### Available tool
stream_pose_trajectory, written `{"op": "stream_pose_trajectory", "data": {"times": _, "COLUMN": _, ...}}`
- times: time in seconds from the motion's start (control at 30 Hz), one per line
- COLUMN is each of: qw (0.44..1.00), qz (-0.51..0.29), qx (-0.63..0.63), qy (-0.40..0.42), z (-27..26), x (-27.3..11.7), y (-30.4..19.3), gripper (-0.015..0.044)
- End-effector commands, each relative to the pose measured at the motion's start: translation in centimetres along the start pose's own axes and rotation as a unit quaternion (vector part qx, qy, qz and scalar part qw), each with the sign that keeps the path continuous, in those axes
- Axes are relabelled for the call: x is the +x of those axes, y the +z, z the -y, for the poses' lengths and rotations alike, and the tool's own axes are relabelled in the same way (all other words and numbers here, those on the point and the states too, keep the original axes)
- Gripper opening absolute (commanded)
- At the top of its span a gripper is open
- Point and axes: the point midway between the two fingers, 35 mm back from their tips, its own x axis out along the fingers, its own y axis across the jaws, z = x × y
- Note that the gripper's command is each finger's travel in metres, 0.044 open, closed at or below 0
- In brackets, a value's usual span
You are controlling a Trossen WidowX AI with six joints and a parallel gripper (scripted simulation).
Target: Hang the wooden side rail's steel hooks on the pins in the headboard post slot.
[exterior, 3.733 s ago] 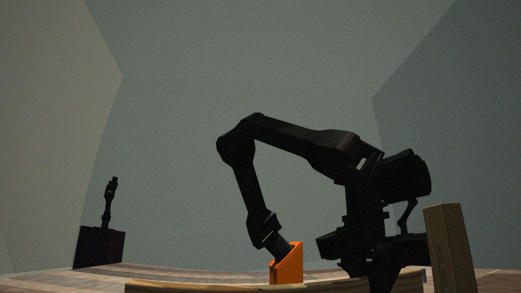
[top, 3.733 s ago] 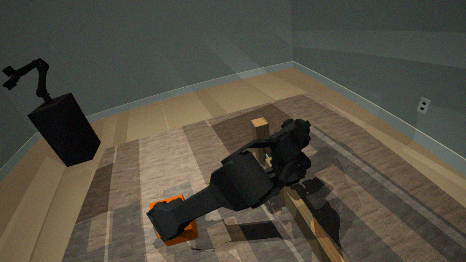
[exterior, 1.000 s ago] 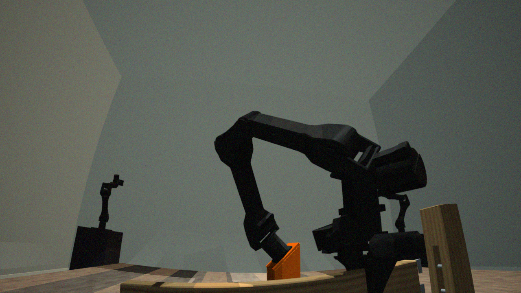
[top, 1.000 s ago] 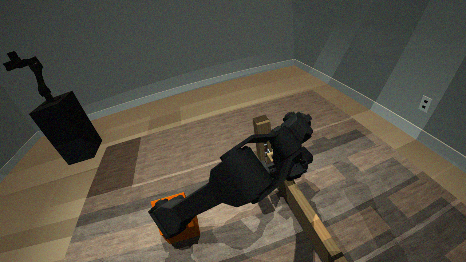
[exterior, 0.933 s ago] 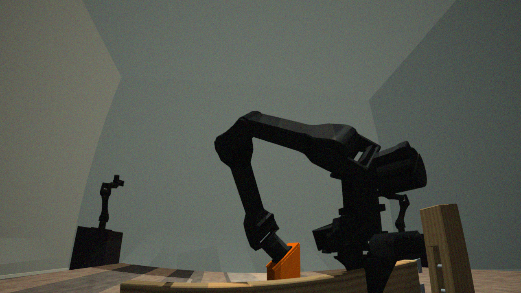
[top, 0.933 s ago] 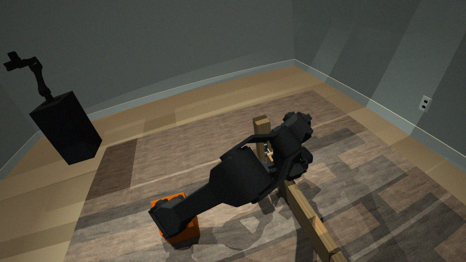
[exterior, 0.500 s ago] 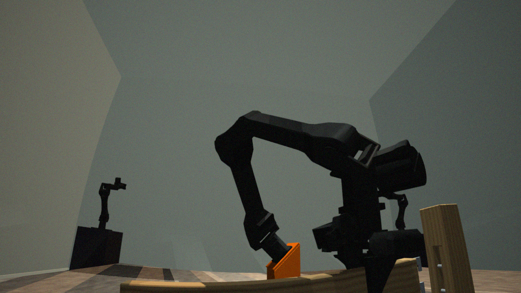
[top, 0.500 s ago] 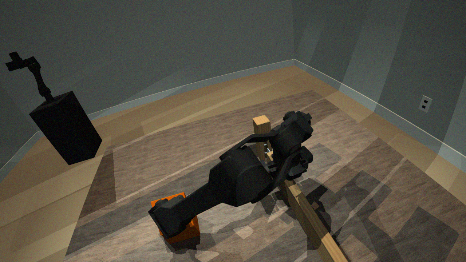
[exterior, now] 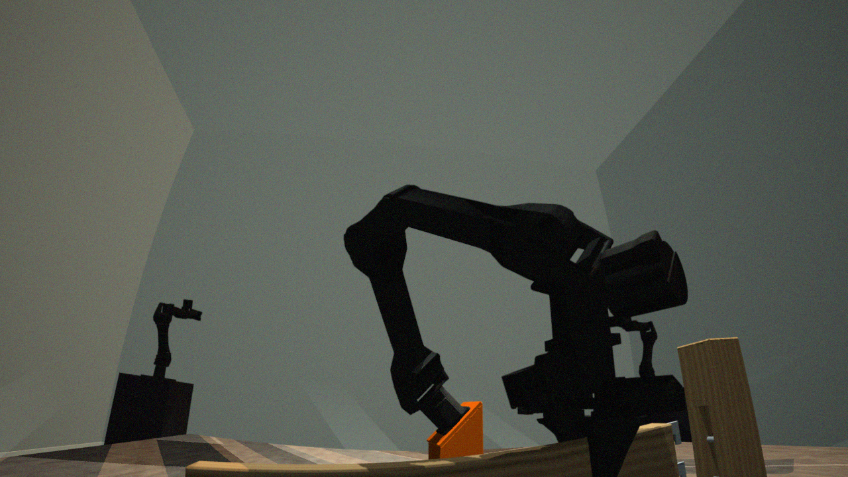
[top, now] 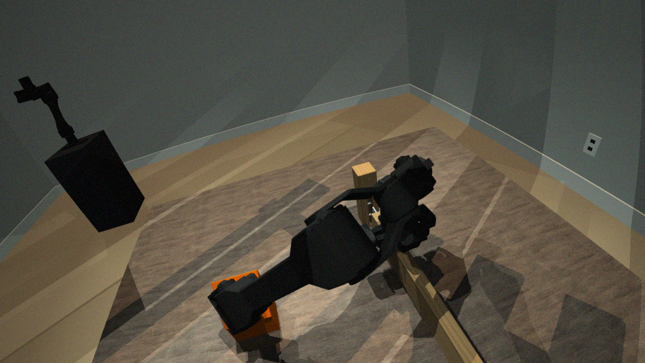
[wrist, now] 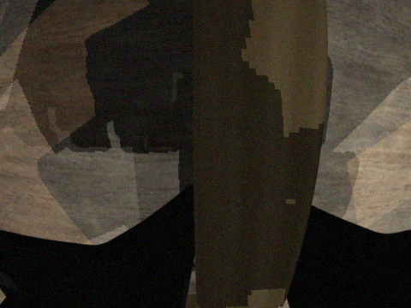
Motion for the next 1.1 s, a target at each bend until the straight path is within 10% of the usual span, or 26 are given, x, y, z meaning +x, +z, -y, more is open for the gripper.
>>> {"op": "stream_pose_trajectory", "data": {"times": 0.0, "qw": 1.000, "qz": -0.003, "qx": 0.003, "qy": 0.009, "z": -0.31, "x": -0.79, "y": -0.05, "gripper": 0.0000}}
{"op": "stream_pose_trajectory", "data": {"times": 1.07, "qw": 1.000, "qz": -0.003, "qx": 0.003, "qy": 0.009, "z": -0.44, "x": -1.01, "y": -0.17, "gripper": 0.0000}}
